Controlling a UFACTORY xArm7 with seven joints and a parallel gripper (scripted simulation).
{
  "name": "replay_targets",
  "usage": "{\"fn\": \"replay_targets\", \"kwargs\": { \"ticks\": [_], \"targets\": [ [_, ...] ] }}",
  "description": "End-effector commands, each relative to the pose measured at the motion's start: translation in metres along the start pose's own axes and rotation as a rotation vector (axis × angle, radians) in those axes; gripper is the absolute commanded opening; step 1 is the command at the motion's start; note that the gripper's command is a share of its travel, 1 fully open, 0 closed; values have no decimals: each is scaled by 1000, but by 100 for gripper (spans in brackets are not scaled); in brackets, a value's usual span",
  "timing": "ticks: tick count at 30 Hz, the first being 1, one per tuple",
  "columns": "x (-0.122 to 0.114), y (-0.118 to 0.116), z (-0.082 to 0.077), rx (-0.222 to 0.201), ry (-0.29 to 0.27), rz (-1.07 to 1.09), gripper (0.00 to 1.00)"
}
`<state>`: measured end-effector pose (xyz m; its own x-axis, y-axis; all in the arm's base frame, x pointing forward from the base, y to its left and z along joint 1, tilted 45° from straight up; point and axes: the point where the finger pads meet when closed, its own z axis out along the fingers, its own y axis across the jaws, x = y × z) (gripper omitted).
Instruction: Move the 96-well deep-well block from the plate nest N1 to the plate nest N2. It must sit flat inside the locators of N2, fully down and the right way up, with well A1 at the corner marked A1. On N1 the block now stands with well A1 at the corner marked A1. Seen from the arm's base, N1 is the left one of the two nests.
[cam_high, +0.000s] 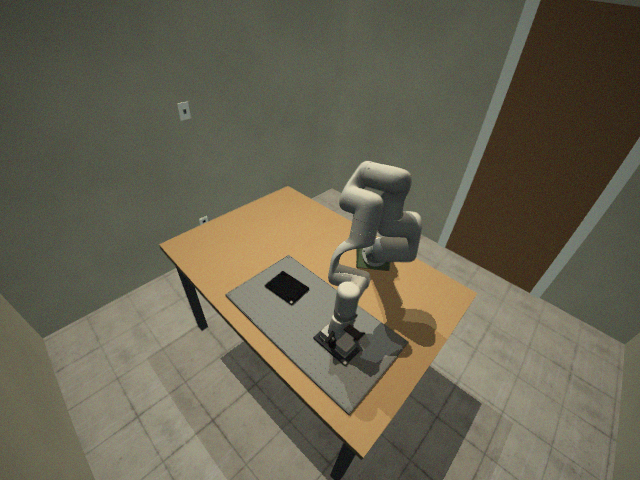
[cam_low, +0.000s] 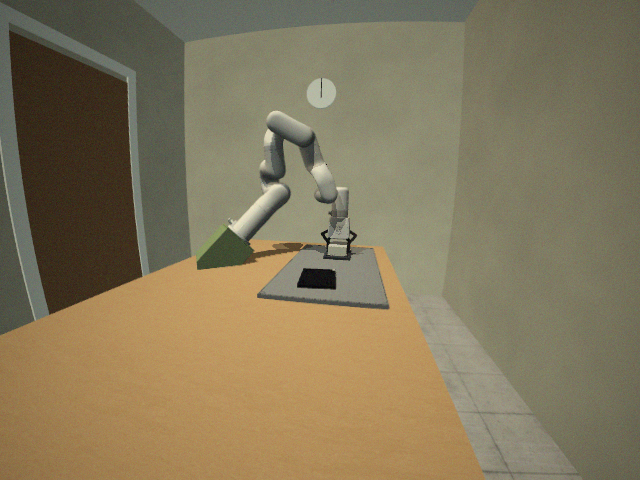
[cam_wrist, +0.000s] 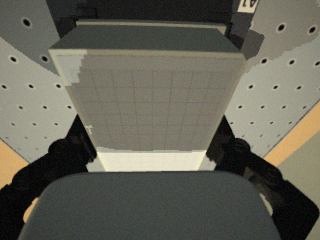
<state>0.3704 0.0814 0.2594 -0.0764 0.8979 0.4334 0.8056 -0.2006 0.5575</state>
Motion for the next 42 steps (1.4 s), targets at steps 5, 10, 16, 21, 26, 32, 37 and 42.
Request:
{"fn": "replay_targets", "kwargs": {
  "ticks": [5,10,16,21,26,32,37,42],
  "targets": [
    [0,1,-5,-3,1,0,0],
    [0,1,-8,-3,1,0,0],
    [0,1,-12,-3,1,0,0],
    [0,1,-15,-3,1,0,0],
    [0,1,-18,-3,1,0,0],
    [0,1,-20,-3,1,0,0],
    [0,1,-20,-3,1,0,0],
    [0,1,-24,-3,1,0,0]
  ]
}}
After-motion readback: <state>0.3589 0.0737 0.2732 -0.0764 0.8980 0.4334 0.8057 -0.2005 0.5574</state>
